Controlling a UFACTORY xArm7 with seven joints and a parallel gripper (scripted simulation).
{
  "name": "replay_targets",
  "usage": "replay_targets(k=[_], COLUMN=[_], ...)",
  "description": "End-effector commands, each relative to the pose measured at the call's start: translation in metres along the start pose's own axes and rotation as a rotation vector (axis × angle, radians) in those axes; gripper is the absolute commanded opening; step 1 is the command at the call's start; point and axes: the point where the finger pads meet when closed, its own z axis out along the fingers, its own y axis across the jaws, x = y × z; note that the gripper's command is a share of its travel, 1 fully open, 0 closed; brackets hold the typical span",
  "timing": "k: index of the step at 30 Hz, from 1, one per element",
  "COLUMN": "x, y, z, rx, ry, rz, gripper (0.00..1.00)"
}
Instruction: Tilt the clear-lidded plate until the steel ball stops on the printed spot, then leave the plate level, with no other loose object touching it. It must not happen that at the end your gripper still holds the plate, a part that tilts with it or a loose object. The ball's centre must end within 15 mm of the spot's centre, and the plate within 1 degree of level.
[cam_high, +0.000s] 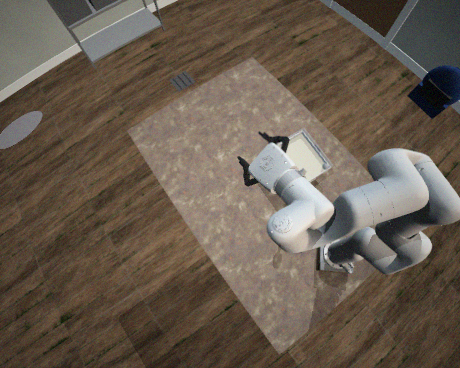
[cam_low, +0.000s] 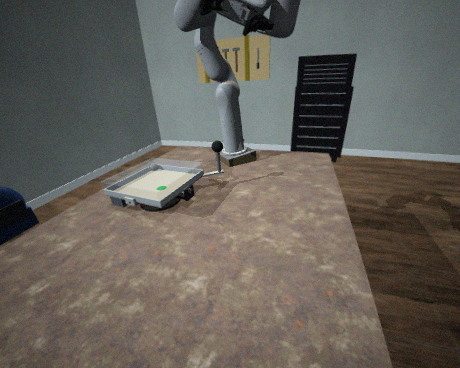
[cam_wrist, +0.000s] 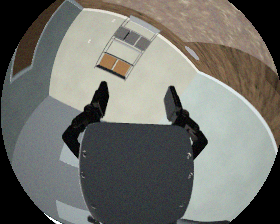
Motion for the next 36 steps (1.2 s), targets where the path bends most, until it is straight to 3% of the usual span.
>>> replay_targets(k=[1, 15, 17, 31, 34, 36], x=[0.032, 0.131, 0.131, 0.225, 0.225, 0.245], y=[-0.006, -0.01, -0.01, 0.004, 0.004, 0.009], z=[0.009, 0.019, 0.019, 0.003, 0.003, -0.005], rx=[-0.02, -0.134, -0.134, -0.329, -0.329, -0.386], ry=[0.096, 0.383, 0.383, 0.659, 0.659, 0.718], rz=[-0.015, -0.071, -0.071, -0.137, -0.137, -0.153], gripper=[1.0, 1.0, 1.0, 1.0, 1.0, 1.0])
